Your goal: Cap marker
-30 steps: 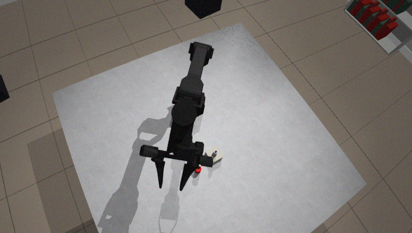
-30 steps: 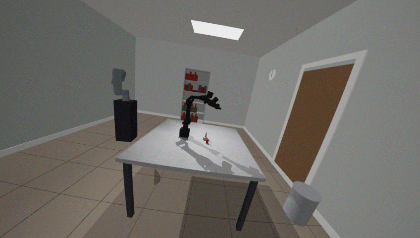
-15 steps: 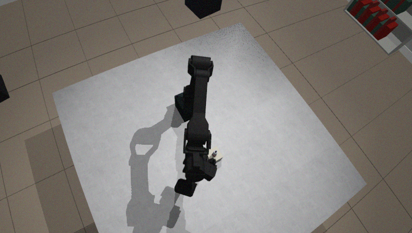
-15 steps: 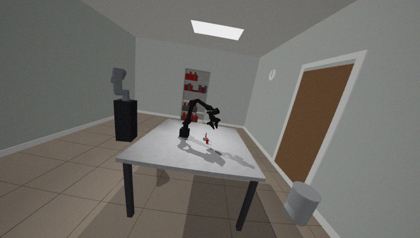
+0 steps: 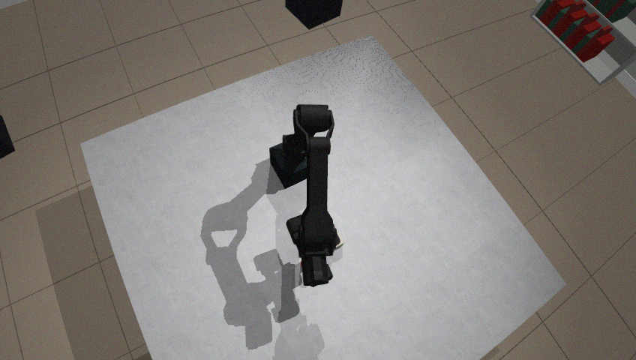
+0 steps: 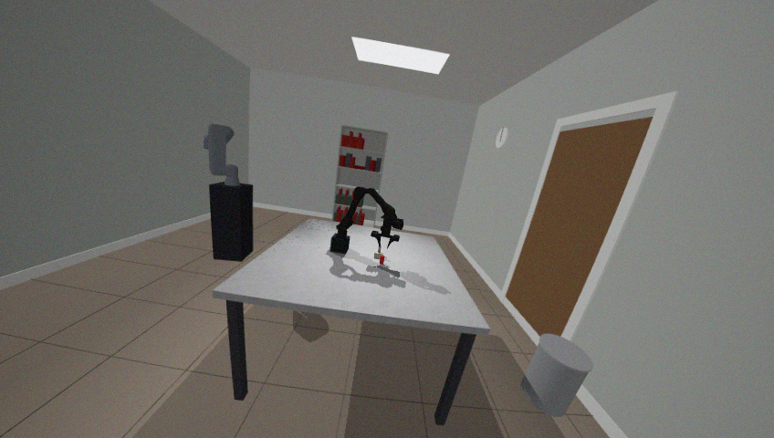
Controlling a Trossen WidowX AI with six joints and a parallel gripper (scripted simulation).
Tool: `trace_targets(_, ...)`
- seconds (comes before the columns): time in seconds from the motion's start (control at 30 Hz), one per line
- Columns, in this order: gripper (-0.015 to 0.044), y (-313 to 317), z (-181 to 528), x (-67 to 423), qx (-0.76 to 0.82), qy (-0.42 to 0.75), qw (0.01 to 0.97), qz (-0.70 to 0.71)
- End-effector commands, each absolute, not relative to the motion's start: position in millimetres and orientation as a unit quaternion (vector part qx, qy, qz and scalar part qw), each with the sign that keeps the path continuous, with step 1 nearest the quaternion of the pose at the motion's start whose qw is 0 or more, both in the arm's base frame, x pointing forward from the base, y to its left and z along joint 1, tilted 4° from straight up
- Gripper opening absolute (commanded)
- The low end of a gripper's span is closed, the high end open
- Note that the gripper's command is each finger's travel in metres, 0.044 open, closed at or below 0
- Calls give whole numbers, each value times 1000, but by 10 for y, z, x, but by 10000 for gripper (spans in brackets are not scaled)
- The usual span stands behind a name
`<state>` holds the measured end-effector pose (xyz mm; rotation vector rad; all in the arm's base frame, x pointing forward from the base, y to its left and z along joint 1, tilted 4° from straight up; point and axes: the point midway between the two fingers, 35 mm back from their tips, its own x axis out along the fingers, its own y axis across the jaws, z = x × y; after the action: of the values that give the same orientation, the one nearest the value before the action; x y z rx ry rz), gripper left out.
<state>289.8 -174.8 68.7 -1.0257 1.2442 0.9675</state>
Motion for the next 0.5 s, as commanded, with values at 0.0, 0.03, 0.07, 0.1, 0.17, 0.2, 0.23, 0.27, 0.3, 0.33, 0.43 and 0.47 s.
trace_targets(0.0,249,-1733,470,2932,-444,531,587,421)
trace_targets(0.03,249,-1729,386,2936,-444,531,587,421)
trace_targets(0.07,249,-1728,359,2937,-444,531,587,421)
trace_targets(0.1,249,-1728,359,2937,-444,531,587,421)
trace_targets(0.17,249,-1728,359,2937,-444,531,587,421)
trace_targets(0.2,249,-1728,340,2941,-444,531,587,421)
trace_targets(0.23,249,-1728,284,2950,-444,530,587,421)
trace_targets(0.27,249,-1728,228,2959,-444,530,587,421)
trace_targets(0.3,249,-1728,210,2962,-444,530,587,421)
trace_targets(0.33,249,-1728,210,2962,-444,530,587,421)
trace_targets(0.43,249,-1729,186,2966,-444,530,587,421)
trace_targets(0.47,249,-1729,170,2968,-444,530,587,421)
